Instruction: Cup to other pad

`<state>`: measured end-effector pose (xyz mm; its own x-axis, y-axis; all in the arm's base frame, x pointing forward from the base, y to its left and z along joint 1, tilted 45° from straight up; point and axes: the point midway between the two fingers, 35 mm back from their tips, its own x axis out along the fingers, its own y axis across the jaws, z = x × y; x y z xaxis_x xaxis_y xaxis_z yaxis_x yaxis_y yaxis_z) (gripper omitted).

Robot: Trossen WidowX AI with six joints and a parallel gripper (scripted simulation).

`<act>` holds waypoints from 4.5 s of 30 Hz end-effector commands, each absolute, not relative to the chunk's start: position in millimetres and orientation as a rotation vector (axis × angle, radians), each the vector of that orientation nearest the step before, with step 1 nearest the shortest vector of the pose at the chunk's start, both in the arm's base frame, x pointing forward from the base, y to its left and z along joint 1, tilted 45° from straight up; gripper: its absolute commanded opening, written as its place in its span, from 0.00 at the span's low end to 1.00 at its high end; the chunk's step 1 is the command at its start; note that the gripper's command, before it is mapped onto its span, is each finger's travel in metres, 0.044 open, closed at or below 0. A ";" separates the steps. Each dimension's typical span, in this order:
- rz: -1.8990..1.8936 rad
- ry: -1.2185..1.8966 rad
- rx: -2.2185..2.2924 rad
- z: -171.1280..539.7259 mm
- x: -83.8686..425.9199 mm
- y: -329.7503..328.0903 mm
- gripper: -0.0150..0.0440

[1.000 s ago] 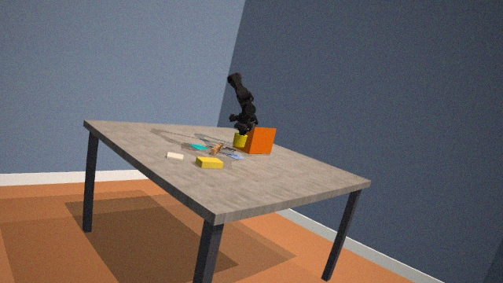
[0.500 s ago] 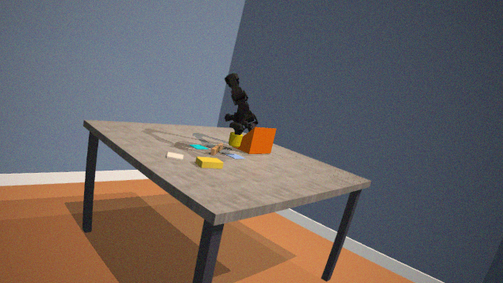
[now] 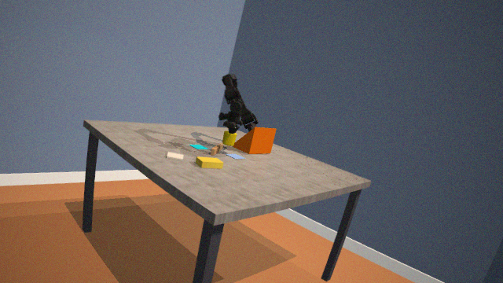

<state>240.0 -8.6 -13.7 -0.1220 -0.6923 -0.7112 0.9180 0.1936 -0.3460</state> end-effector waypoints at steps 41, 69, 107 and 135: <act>-1.404 0.940 0.309 58.9 294.0 -85.8 0.25; -1.405 0.937 0.308 80.3 312.3 -117.9 0.25; -1.408 0.932 0.317 50.4 307.4 -151.5 0.25; -1.406 0.935 0.315 61.2 310.0 -139.6 0.50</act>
<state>307.9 -143.1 56.3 -0.1151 -0.6955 -0.7092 0.9208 0.1932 -0.3389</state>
